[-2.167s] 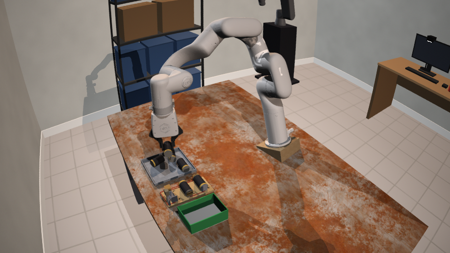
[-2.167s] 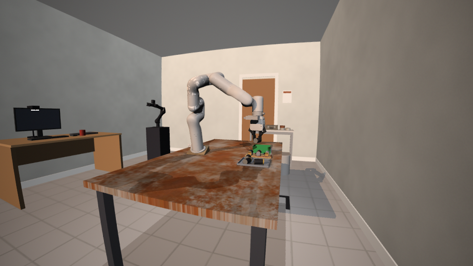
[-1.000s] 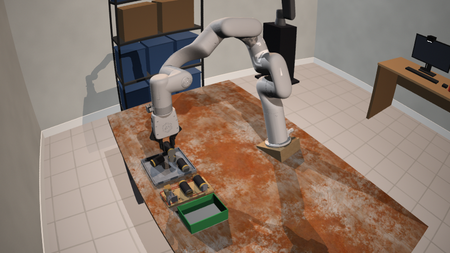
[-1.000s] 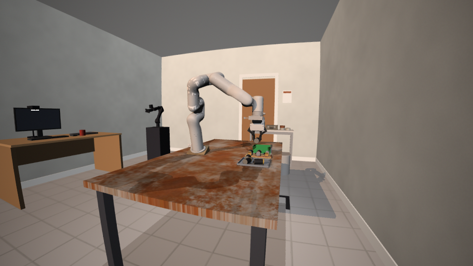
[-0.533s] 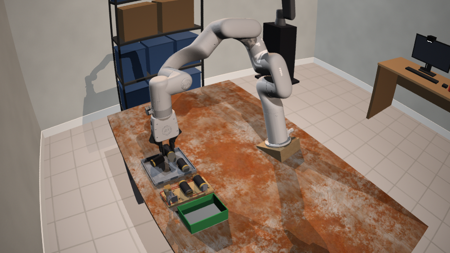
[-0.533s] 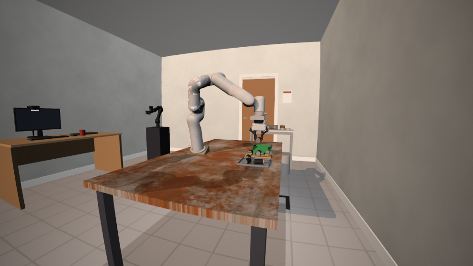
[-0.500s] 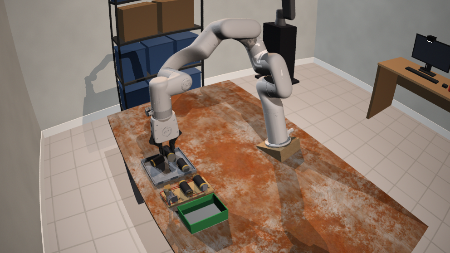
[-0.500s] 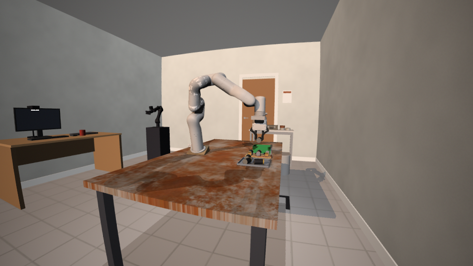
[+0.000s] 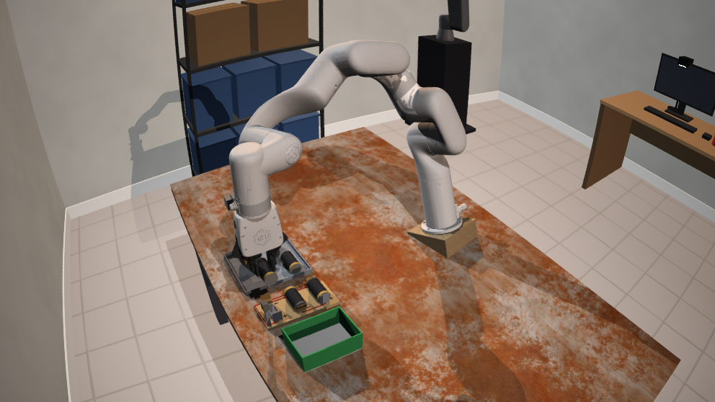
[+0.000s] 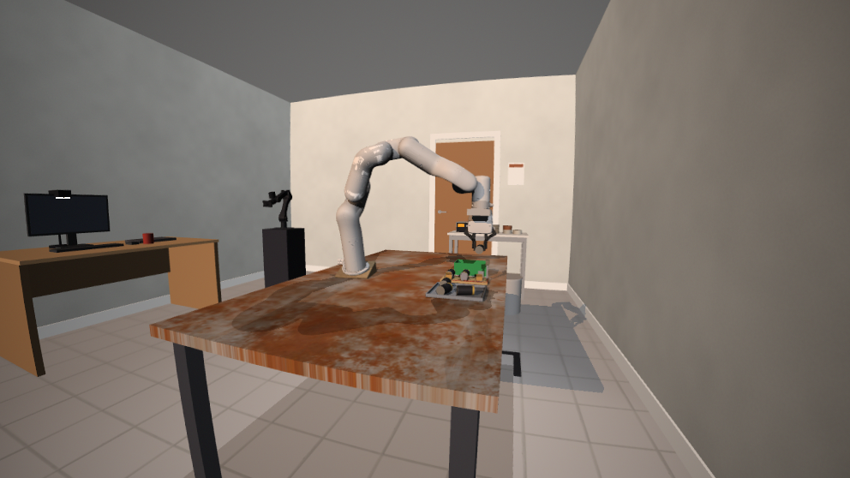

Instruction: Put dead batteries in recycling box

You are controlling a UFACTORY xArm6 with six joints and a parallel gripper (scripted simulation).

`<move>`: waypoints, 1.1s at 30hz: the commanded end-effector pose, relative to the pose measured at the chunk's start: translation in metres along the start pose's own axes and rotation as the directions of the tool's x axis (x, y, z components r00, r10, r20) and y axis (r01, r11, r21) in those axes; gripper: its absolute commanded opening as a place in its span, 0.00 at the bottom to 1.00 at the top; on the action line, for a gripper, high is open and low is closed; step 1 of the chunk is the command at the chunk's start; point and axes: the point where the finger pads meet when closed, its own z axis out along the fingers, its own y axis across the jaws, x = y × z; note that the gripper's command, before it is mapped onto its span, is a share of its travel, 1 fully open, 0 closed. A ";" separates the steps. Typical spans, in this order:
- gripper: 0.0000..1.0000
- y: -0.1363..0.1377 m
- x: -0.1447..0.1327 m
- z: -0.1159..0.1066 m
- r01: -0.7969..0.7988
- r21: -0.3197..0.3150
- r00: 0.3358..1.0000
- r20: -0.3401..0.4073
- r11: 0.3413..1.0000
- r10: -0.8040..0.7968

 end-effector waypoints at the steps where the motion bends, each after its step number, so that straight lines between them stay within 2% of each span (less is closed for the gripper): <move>1: 0.28 -0.005 -0.003 -0.002 -0.002 0.001 1.000 -0.001 1.000 0.002; 20: 0.28 -0.005 -0.003 -0.002 -0.006 0.001 1.000 -0.001 1.000 0.006; 26: 0.28 -0.005 -0.003 0.027 -0.006 0.001 1.000 -0.001 1.000 0.006; 33: 0.28 -0.005 -0.003 0.029 -0.006 0.001 1.000 -0.001 1.000 0.006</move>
